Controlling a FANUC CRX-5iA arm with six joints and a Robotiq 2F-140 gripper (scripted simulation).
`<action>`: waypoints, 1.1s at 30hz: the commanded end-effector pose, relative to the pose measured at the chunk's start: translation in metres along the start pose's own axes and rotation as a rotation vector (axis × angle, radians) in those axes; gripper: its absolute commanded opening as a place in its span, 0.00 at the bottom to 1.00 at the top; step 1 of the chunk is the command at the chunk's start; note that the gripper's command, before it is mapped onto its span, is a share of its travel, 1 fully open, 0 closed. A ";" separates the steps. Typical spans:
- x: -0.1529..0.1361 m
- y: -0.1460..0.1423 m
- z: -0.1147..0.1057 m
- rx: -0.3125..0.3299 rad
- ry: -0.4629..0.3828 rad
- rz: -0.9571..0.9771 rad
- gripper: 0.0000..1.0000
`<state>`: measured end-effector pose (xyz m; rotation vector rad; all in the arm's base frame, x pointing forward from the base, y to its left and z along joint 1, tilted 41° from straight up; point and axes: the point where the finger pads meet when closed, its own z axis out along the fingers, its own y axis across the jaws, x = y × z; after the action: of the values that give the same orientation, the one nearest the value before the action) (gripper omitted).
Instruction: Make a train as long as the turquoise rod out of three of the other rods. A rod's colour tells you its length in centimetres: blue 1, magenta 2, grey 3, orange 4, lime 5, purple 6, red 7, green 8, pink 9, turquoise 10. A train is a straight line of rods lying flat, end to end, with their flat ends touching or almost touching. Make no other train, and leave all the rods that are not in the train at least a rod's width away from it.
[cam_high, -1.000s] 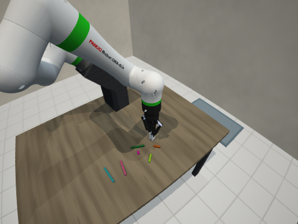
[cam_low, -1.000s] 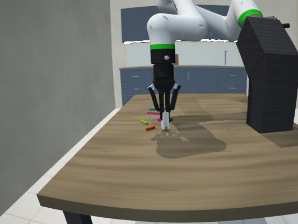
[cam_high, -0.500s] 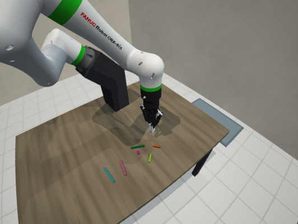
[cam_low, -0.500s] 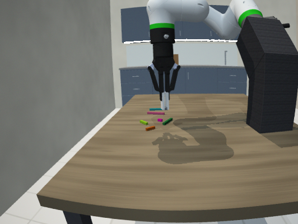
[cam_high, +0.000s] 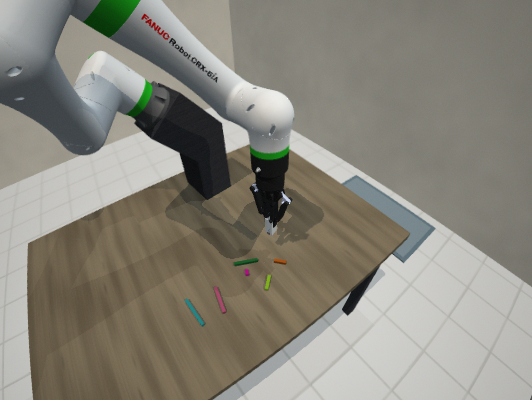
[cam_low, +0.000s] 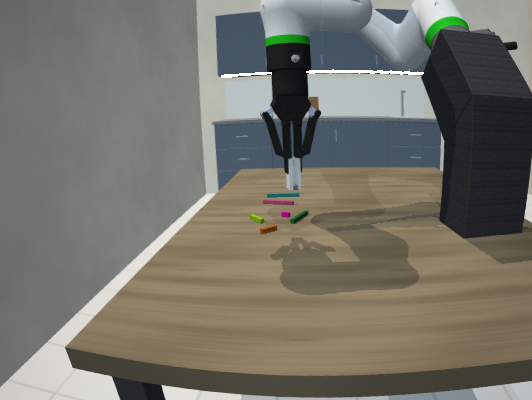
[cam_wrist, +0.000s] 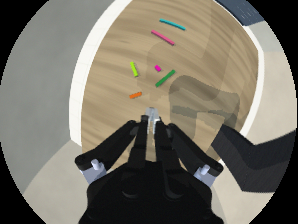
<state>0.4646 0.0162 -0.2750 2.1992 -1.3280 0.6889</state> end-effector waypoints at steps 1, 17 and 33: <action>0.007 -0.002 0.000 0.000 -0.001 -0.047 0.03; 0.111 -0.010 -0.001 0.003 -0.003 -0.636 0.03; 0.141 -0.008 0.000 0.000 0.000 -0.799 0.03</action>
<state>0.5283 -0.0739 -0.1861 2.4426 -0.3540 0.3663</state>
